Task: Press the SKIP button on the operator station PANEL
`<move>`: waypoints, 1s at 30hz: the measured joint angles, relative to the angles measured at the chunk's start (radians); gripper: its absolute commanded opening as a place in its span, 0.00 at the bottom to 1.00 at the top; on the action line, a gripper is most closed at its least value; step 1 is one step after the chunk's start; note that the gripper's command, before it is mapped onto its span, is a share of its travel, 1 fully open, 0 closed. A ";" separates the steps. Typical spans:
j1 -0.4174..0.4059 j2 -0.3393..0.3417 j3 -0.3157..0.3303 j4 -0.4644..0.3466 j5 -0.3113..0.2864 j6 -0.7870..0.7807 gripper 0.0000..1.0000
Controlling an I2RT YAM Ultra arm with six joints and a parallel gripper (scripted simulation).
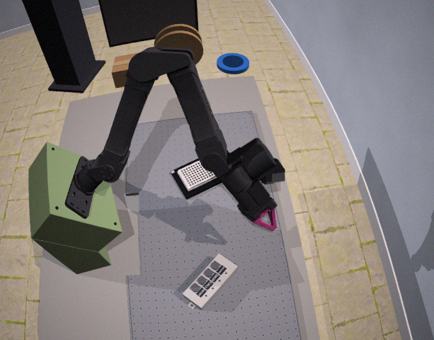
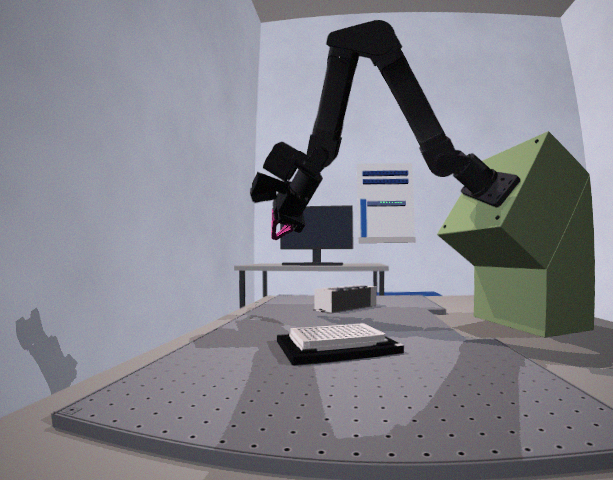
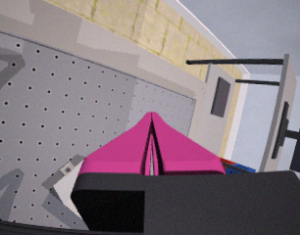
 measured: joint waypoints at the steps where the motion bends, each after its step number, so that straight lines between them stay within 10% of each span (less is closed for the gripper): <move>1: -0.006 0.000 0.007 -0.019 -0.015 0.009 0.00; 30: -0.266 0.205 0.069 -0.306 -0.407 0.234 0.00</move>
